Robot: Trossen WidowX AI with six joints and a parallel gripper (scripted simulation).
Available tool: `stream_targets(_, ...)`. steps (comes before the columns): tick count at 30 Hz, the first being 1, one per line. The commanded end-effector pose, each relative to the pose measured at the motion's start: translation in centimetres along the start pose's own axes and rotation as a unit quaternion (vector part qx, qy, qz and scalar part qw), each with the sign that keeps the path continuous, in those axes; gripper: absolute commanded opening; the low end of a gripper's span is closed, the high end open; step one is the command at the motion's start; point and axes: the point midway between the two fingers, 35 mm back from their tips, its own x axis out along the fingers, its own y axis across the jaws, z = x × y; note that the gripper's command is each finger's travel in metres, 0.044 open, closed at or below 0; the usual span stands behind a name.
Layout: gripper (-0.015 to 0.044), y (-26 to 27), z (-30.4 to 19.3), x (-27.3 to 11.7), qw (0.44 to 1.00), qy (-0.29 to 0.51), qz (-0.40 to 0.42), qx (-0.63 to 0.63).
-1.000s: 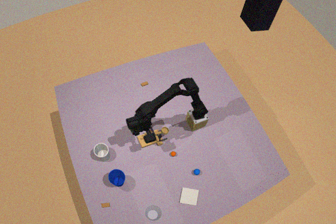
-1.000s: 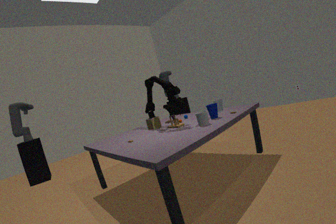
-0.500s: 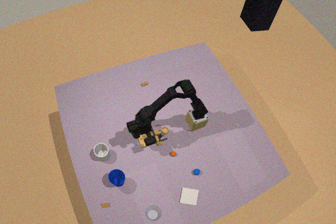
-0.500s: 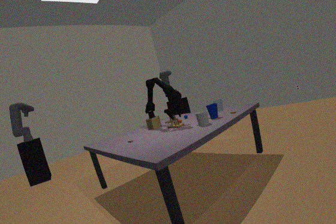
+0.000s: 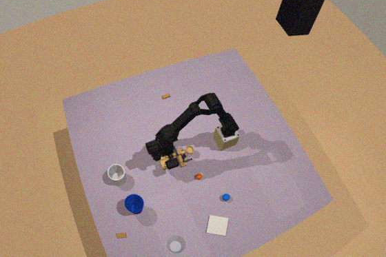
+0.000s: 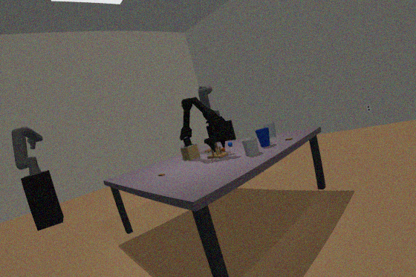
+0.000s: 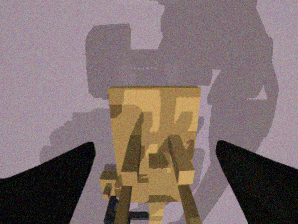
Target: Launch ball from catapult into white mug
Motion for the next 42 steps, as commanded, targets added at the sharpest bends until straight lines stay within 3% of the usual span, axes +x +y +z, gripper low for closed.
stream_targets(1,0.0440,0.0,-0.4,0.9,1.000,0.005,0.000,-0.001)
stream_targets(13,0.0440,0.0,-0.5,2.1,1.000,0.005,0.000,-0.001)
stream_targets(24,0.0151,0.0,-0.2,1.8,1.000,0.002,0.000,0.001)
stream_targets(30,0.0111,0.0,-0.2,1.8,1.000,0.002,0.000,0.001)
stream_targets(34,0.0006,0.0,-0.1,-2.1,1.000,0.003,0.000,0.001)
stream_targets(42,0.0000,0.0,-0.1,-2.9,1.000,0.004,0.000,0.000)
